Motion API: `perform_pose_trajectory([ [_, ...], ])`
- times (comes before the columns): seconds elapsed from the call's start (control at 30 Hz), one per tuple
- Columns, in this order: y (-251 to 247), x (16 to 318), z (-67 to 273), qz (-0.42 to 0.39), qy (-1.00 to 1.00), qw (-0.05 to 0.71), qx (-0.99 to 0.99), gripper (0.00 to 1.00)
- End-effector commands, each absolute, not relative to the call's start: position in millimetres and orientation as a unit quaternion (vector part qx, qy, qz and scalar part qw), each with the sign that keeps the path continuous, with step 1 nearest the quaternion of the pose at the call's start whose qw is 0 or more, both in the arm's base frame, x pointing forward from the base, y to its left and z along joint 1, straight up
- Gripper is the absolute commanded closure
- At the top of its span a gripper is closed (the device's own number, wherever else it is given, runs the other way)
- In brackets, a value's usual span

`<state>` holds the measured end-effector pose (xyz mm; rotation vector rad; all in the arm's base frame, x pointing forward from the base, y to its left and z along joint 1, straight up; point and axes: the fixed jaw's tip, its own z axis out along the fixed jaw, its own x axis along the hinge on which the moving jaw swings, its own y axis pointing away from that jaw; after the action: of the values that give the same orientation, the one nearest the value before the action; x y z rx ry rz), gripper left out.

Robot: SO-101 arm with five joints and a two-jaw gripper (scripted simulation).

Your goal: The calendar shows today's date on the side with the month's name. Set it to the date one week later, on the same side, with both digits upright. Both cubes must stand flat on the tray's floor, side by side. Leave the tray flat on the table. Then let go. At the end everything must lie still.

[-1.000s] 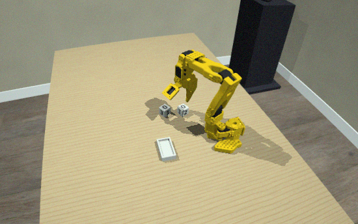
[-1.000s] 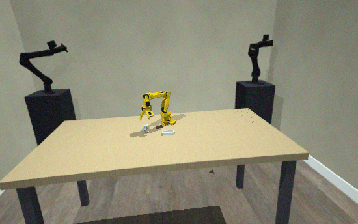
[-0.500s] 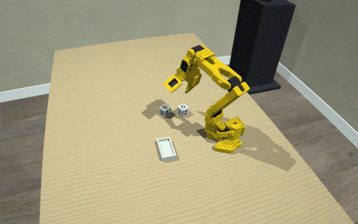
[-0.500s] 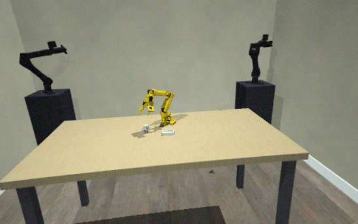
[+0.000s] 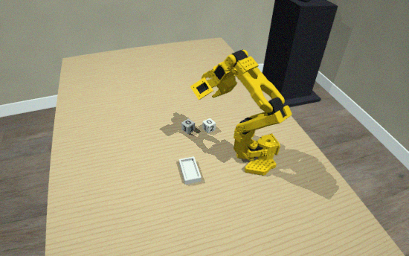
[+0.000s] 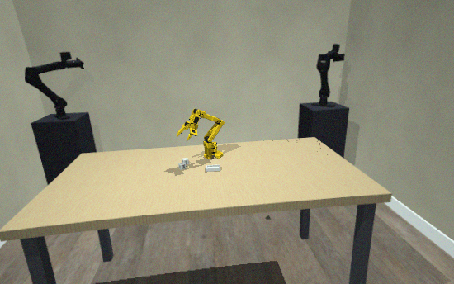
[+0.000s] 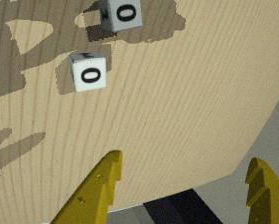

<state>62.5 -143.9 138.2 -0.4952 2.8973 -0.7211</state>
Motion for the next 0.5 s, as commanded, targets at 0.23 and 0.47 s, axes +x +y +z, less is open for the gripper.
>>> perform_pose_trajectory([
  [0.23, -146, 62, 145, -0.263, 0.949, 0.062, -0.161, 0.65],
  [0.47, -148, 61, 137, -0.264, 0.950, 0.060, -0.156, 0.65],
])
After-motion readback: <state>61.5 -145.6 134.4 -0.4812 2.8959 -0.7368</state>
